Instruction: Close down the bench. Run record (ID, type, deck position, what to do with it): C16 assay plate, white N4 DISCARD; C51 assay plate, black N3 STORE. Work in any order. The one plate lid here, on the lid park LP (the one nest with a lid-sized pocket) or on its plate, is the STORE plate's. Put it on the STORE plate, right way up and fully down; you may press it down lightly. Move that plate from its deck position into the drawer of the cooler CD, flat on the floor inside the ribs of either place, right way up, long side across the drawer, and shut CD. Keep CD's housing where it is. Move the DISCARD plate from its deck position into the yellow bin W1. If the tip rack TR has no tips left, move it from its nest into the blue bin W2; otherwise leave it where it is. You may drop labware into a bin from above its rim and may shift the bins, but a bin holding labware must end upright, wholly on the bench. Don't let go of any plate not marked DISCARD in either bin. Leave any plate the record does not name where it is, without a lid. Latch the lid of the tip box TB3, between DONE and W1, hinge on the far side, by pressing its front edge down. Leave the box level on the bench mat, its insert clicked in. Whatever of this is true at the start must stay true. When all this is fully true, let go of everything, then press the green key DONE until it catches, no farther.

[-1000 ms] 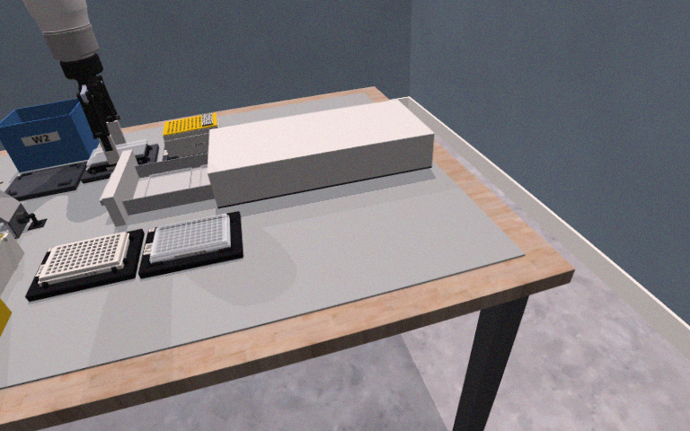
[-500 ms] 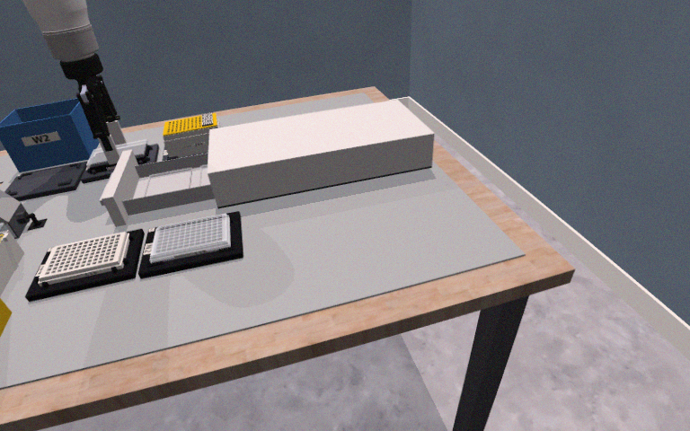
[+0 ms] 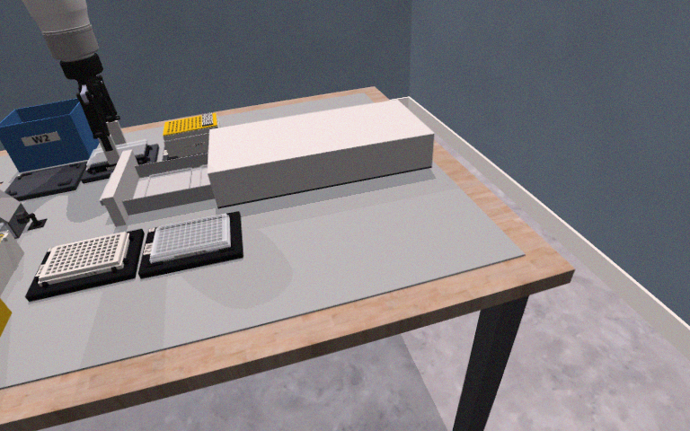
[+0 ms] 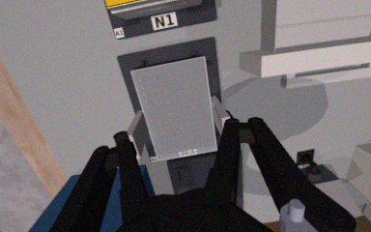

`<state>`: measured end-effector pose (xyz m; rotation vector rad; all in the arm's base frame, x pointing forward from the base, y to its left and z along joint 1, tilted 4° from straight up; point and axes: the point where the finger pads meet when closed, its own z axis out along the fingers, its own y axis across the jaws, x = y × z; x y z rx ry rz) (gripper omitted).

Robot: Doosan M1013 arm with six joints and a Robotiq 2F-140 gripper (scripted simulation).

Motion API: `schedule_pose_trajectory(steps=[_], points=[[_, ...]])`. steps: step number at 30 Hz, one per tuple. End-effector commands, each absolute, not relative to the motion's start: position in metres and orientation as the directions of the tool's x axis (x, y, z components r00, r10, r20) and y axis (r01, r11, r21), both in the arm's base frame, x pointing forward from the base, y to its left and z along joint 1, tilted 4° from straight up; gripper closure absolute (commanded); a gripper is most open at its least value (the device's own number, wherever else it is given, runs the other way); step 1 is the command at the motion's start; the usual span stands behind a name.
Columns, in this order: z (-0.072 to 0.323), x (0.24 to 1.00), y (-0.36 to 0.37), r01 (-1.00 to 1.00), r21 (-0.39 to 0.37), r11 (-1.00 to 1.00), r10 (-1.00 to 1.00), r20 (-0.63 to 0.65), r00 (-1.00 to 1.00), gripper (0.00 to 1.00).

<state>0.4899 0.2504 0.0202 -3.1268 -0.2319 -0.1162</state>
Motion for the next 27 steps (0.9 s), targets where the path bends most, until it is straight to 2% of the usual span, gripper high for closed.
schedule_pose_trajectory(steps=[1, 27], points=[[0.0203, 0.4899, 0.2504, 0.148, 0.001, -0.989, 0.147, 0.074, 0.986, 1.0], [0.0163, 0.4902, 0.2505, 0.148, 0.001, -0.989, 0.147, 0.074, 0.986, 1.0]])
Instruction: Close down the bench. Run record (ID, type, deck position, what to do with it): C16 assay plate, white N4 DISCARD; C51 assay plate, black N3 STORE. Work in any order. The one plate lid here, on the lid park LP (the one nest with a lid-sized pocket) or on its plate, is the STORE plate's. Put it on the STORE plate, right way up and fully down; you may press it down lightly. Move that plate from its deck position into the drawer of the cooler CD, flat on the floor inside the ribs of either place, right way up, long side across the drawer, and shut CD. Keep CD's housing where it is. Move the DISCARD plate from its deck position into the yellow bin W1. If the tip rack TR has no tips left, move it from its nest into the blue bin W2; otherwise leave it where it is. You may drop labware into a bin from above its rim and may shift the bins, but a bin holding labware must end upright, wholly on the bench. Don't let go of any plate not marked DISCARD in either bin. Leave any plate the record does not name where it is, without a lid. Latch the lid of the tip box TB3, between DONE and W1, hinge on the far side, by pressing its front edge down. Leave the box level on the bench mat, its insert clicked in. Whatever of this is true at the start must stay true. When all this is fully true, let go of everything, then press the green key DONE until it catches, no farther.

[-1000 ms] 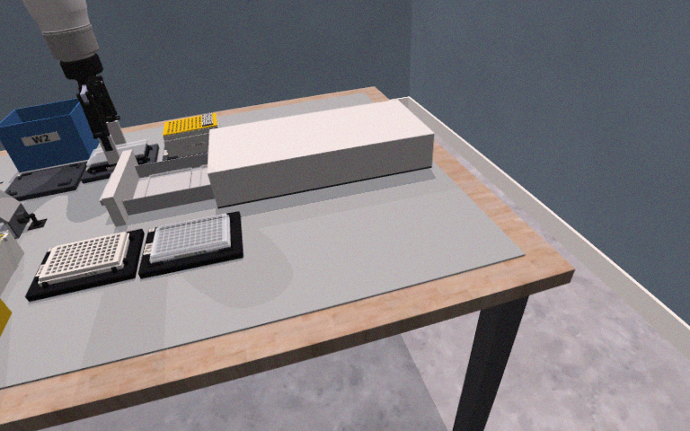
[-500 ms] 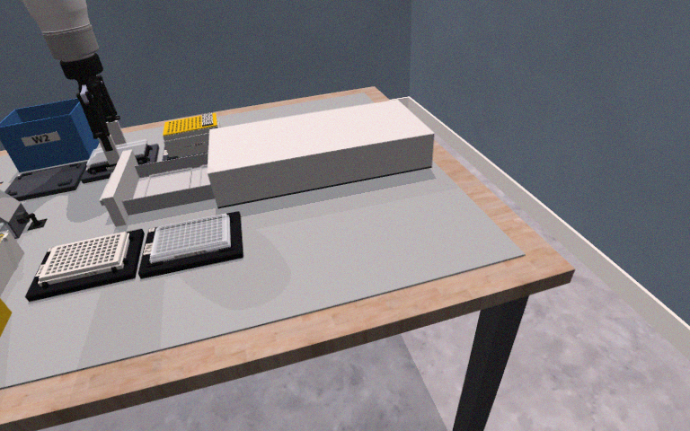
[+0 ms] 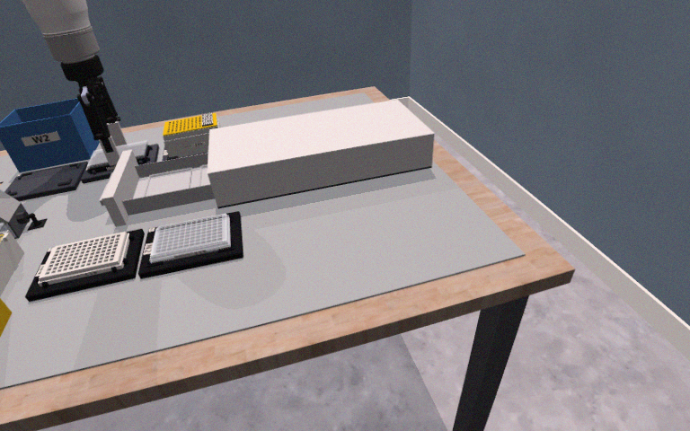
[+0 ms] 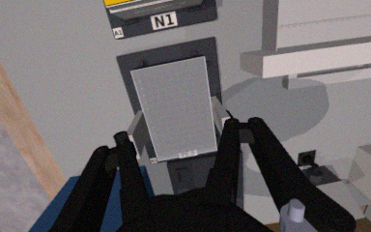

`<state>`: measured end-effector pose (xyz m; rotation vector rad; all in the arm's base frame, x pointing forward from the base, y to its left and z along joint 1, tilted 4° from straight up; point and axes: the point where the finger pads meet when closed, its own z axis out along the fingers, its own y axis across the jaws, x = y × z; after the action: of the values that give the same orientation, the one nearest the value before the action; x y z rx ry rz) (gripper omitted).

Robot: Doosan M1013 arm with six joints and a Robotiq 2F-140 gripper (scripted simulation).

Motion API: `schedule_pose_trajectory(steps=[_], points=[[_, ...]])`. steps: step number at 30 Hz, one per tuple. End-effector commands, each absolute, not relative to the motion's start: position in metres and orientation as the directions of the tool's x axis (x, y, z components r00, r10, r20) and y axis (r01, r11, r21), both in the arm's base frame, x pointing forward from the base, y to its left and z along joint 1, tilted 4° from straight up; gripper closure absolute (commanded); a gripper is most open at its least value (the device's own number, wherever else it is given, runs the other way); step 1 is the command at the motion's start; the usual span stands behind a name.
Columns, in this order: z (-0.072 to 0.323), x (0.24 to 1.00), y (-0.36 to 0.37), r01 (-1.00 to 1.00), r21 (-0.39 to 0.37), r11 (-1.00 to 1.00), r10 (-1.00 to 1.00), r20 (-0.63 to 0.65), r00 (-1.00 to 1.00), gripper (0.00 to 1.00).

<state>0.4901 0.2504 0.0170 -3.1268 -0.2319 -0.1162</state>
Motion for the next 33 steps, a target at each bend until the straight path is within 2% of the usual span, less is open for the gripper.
schedule_pose_trajectory(steps=[1, 16, 17, 33], points=[[0.016, 0.4902, 0.2505, 0.148, 0.001, -0.989, 0.147, 0.074, 0.986, 1.0], [0.0133, 0.4904, 0.2505, 0.148, 0.001, -0.989, 0.147, 0.074, 0.986, 1.0], [0.0133, 0.4904, 0.2505, 0.148, 0.001, -0.989, 0.147, 0.074, 0.986, 0.34], [0.0133, 0.4904, 0.2505, 0.148, 0.001, -0.989, 0.147, 0.074, 0.986, 0.34]])
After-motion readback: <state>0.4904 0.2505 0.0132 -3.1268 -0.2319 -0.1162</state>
